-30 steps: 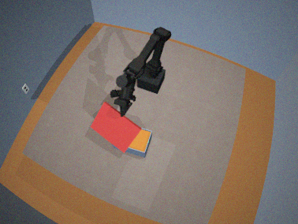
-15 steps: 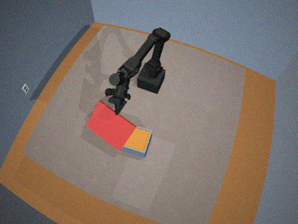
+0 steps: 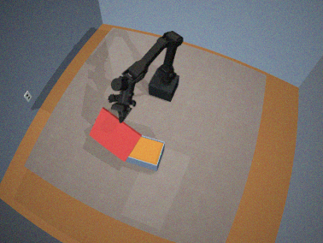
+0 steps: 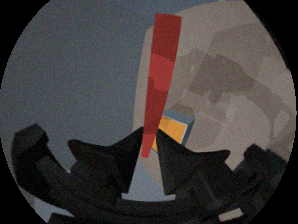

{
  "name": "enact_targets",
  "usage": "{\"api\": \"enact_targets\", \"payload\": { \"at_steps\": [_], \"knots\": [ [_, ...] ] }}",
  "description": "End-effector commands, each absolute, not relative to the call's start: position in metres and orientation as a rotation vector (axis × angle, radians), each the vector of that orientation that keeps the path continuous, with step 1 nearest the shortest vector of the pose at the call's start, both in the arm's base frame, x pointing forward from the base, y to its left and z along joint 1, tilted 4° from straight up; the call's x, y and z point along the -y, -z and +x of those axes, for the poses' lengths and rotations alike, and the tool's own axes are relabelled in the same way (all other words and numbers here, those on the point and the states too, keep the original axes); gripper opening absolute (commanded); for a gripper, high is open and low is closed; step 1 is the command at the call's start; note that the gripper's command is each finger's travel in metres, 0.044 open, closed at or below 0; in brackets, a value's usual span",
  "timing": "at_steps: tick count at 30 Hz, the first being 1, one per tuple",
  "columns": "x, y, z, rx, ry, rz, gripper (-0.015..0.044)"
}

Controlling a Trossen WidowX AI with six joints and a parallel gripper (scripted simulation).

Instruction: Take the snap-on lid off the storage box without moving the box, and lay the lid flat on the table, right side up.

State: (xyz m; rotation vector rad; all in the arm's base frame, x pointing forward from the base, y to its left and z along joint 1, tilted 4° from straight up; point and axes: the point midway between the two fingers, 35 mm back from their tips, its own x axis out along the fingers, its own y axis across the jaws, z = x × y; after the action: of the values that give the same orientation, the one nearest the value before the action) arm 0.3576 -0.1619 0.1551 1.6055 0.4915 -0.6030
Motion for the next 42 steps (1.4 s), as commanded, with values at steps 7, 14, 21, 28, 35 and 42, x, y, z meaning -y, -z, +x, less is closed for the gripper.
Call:
{"api": "enact_targets", "payload": {
  "at_steps": [7, 14, 21, 28, 35, 42],
  "knots": [
    [0.186, -0.158, 0.356, -0.48, 0.599, 1.596, 0.0],
    [0.2, -0.157, 0.354, -0.48, 0.599, 1.595, 0.0],
    [0.213, -0.156, 0.352, -0.48, 0.6, 1.594, 0.0],
    [0.227, -0.155, 0.35, -0.48, 0.6, 1.592, 0.0],
    [0.241, -0.154, 0.348, -0.48, 0.601, 1.591, 0.0],
    [0.255, -0.154, 0.346, -0.479, 0.601, 1.59, 0.0]
  ]
}}
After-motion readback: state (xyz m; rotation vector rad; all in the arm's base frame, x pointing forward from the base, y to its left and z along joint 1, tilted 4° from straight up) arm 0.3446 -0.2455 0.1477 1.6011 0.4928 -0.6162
